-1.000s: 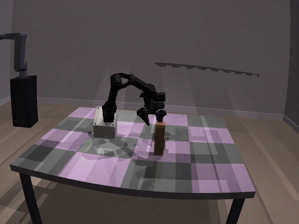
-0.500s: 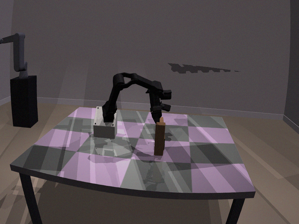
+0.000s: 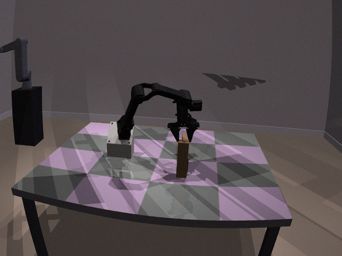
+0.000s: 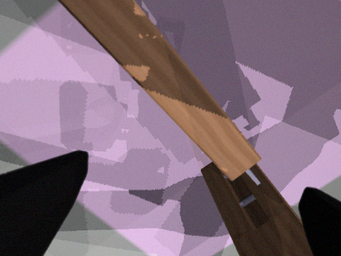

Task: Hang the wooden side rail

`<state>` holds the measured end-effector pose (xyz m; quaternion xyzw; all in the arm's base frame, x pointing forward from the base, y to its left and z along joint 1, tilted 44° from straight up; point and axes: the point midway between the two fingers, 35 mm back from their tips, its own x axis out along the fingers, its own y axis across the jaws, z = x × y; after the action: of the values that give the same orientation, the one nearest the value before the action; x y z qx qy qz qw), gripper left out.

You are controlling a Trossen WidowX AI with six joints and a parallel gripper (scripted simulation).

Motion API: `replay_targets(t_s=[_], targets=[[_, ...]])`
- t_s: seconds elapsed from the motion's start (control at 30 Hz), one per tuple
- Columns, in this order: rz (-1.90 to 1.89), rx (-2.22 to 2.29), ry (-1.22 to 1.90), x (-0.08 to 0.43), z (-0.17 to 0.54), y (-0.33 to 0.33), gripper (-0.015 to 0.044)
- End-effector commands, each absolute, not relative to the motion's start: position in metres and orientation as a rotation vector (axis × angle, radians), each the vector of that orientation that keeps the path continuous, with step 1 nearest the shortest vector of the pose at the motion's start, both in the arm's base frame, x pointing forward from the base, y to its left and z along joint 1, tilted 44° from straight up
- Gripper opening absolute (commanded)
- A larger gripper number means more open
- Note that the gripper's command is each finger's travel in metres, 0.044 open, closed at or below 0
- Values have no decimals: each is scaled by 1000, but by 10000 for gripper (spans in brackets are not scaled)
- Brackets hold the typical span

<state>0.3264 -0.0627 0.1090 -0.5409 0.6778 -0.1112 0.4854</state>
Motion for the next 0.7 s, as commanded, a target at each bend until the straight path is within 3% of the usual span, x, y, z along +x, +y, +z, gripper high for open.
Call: replay_targets(t_s=[0.0,0.67], targets=[[673,-1671,1781,343,101,-49,440],[716,-1689,1775,344,101,-48,440]])
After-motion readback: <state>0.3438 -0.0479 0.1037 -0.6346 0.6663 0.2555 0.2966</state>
